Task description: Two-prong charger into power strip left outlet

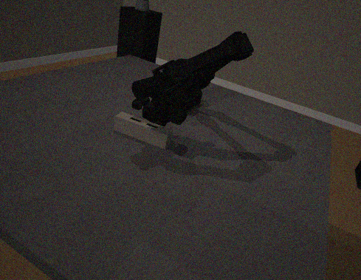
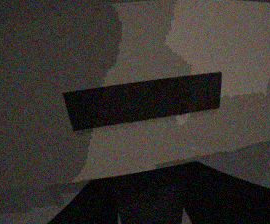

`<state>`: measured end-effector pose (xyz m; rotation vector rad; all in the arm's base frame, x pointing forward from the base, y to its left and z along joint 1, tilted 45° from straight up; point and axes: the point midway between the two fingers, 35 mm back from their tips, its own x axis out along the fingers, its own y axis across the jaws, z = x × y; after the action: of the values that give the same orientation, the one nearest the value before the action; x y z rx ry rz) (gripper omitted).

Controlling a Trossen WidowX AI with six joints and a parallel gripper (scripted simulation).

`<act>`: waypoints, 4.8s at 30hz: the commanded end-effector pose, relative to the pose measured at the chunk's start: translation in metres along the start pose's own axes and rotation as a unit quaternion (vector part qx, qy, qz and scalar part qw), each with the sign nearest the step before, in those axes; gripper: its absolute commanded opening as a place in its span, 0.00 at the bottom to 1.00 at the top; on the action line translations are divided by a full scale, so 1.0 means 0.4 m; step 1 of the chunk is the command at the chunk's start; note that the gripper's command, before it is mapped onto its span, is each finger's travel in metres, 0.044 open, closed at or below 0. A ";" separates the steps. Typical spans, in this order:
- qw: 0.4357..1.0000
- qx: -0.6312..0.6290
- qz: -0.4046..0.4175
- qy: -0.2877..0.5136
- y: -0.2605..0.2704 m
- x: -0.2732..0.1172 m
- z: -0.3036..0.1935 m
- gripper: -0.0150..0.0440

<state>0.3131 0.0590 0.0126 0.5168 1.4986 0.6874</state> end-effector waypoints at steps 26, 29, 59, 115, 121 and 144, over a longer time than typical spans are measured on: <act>1.000 -0.011 0.000 -0.013 0.005 -0.009 0.019 0.25; 1.000 -0.011 0.000 -0.013 0.005 -0.008 0.019 0.25; 1.000 -0.001 -0.001 0.000 0.000 0.000 0.000 0.34; 1.000 -0.010 0.000 -0.011 -0.001 0.004 -0.030 1.00; 1.000 -0.010 0.000 -0.012 -0.001 0.004 -0.032 1.00; 1.000 -0.010 0.000 -0.012 -0.005 0.008 -0.093 1.00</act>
<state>0.2808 0.0560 0.0078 0.5097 1.4717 0.6901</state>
